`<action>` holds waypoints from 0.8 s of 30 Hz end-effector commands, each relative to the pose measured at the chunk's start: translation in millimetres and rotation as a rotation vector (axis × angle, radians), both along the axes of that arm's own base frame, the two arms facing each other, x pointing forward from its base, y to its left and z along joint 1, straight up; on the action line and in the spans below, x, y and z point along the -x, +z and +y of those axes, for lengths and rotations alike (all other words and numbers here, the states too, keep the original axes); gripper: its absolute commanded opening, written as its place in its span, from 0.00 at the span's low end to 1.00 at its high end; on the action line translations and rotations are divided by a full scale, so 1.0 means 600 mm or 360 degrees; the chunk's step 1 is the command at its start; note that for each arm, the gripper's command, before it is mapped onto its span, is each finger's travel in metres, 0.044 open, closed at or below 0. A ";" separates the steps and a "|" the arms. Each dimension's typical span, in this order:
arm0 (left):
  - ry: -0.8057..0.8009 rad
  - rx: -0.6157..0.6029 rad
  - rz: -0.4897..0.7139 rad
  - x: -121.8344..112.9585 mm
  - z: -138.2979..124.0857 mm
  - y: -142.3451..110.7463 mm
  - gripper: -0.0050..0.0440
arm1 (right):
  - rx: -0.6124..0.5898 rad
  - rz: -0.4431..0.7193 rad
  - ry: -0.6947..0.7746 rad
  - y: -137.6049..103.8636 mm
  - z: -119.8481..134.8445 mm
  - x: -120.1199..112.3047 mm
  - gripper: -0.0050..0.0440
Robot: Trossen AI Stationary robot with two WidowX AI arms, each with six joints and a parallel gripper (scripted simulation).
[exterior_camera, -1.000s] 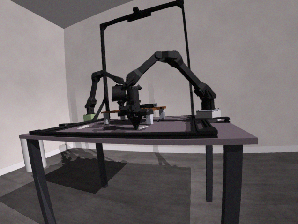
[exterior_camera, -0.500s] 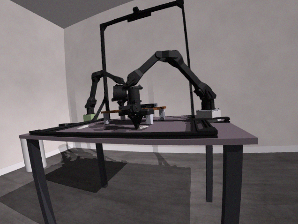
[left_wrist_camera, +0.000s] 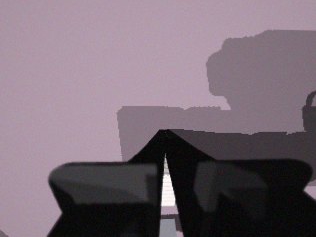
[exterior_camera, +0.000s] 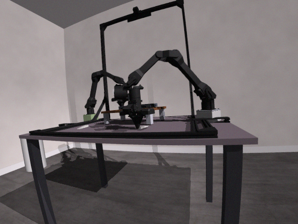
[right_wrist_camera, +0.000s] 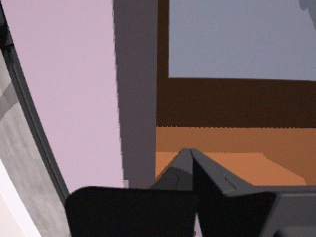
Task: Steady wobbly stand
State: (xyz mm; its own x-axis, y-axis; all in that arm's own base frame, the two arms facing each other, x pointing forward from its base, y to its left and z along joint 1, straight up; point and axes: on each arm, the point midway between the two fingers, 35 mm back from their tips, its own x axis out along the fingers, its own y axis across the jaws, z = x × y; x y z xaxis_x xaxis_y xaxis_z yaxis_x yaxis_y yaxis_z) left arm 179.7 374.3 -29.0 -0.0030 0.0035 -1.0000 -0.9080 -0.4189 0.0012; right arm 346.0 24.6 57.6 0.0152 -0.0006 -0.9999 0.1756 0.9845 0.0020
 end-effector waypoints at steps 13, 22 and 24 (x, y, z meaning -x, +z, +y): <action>0.0005 0.0006 -0.0005 -0.008 -0.018 0.001 0.10 | -0.0001 0.0024 -0.0005 -0.013 0.000 0.001 0.10; 0.0005 0.0006 -0.0005 -0.015 -0.034 0.001 0.10 | -0.0001 0.0024 -0.0005 -0.013 0.000 0.001 0.10; 0.0005 0.0006 -0.0005 -0.015 -0.034 0.001 0.10 | -0.0001 0.0024 -0.0005 -0.013 0.000 0.001 0.10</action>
